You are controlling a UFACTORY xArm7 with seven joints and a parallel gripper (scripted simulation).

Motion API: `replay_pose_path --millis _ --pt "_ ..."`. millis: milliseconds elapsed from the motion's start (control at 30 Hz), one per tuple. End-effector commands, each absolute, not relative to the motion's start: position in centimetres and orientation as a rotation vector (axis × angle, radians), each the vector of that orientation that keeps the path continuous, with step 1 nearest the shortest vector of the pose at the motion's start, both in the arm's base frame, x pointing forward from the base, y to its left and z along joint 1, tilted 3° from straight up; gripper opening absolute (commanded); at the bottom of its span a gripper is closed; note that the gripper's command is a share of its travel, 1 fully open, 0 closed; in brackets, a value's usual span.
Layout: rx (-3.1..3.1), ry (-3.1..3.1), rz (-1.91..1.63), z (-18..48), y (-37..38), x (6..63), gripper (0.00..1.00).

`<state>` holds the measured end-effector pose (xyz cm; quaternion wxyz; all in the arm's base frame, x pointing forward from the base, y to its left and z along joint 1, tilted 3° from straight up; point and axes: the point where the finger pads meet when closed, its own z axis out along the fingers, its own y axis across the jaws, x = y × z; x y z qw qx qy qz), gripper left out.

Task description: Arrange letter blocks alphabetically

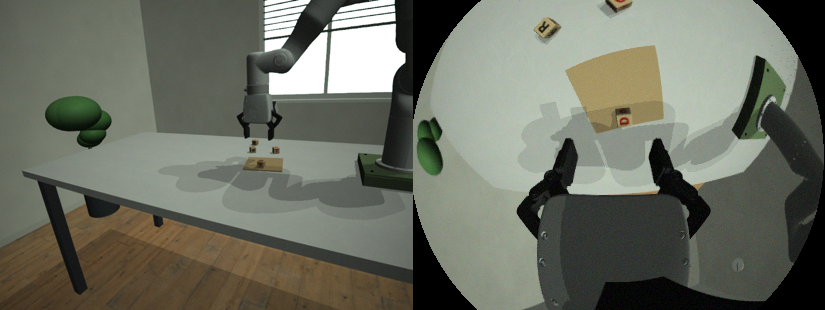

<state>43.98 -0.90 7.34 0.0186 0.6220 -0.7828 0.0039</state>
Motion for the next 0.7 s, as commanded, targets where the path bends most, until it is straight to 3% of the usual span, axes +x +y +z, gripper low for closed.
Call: replay_pose_path --millis 0,667 --pt "1.76 -2.563 0.009 7.5 -2.8 45.5 1.0" --pt "0.917 -2.981 0.0 7.4 -13.0 49.5 1.0"
